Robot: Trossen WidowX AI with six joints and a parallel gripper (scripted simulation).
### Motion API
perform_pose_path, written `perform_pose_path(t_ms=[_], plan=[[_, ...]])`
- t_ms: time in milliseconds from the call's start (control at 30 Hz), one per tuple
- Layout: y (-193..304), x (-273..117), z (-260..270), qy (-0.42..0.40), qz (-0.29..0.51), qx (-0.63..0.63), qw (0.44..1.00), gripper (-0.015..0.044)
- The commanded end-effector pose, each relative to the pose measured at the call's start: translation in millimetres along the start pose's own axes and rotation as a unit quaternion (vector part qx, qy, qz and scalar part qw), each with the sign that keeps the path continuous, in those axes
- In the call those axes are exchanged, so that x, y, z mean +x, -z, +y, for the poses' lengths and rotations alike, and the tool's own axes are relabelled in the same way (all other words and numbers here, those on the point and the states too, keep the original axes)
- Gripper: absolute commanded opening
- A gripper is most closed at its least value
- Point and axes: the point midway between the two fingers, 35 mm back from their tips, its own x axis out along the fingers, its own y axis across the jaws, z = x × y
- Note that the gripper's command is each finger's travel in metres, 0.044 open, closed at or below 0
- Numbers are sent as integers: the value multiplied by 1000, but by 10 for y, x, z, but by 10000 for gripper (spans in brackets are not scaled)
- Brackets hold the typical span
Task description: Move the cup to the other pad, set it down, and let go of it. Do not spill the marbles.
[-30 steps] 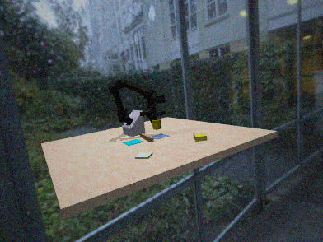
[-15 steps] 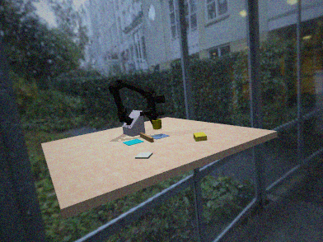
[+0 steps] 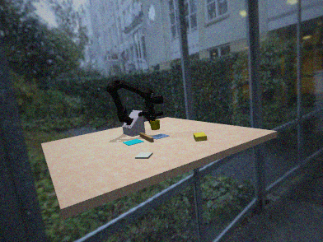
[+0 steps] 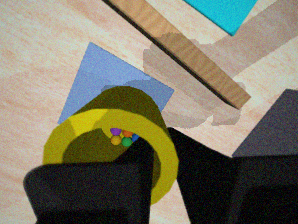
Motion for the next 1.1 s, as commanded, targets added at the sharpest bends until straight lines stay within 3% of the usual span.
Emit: perform_pose_path(t_ms=[0,1067], plan=[[-85,-15,-50,-5,0,2,1000,0],[-588,-15,-382,-5,-1,2,1000,0]])
